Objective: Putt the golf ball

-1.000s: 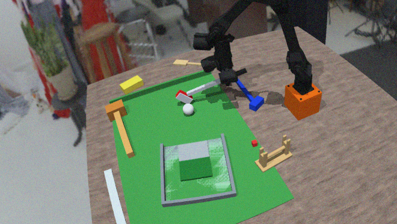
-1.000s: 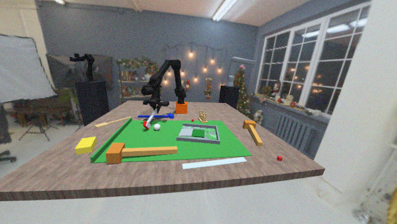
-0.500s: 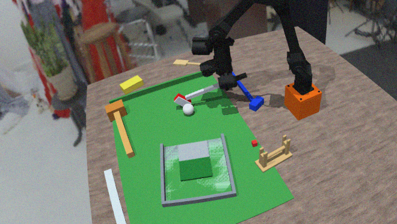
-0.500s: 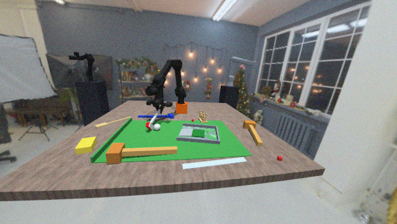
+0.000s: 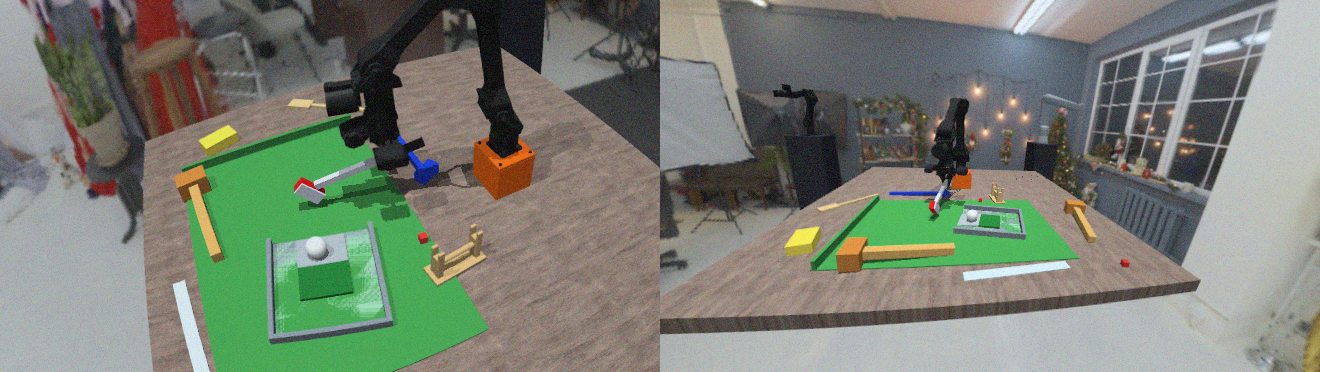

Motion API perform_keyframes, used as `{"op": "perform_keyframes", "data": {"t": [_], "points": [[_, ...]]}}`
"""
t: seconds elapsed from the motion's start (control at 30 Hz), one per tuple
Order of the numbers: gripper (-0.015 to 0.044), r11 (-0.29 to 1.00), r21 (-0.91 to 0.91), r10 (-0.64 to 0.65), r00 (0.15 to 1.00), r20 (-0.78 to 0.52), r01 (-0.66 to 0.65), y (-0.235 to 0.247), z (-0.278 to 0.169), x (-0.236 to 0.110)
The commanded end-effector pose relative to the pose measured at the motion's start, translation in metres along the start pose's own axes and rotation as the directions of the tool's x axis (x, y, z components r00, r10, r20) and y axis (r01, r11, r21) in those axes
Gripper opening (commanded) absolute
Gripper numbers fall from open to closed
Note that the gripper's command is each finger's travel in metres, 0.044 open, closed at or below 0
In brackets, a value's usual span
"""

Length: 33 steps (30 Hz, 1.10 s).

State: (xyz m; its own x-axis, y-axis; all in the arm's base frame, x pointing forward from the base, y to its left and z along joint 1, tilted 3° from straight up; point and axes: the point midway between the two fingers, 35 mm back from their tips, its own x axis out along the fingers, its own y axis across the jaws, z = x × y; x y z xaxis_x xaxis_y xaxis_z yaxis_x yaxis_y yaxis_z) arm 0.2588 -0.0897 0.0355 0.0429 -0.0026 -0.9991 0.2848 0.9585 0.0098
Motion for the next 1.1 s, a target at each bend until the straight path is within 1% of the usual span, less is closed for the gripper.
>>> {"op": "perform_keyframes", "data": {"t": [0.0,0.07,0.13,0.17,0.2,1.07], "points": [[0.0000,1.000,0.003,-0.007,1.000,0.026,0.007,0.000,0.004,-0.028],[0.0000,1.000,0.003,-0.007,1.000,0.026,0.007,0.000,0.003,-0.041],[0.0000,1.000,0.003,-0.007,1.000,0.026,0.007,0.000,0.002,-0.045],[0.0000,1.000,0.003,-0.007,1.000,0.026,0.007,0.000,0.002,-0.045],[0.0000,1.000,-0.001,-0.001,1.000,0.023,0.001,0.001,0.003,-0.037],[0.0000,1.000,-0.001,-0.001,1.000,0.023,0.001,0.001,0.003,-0.037]]}}
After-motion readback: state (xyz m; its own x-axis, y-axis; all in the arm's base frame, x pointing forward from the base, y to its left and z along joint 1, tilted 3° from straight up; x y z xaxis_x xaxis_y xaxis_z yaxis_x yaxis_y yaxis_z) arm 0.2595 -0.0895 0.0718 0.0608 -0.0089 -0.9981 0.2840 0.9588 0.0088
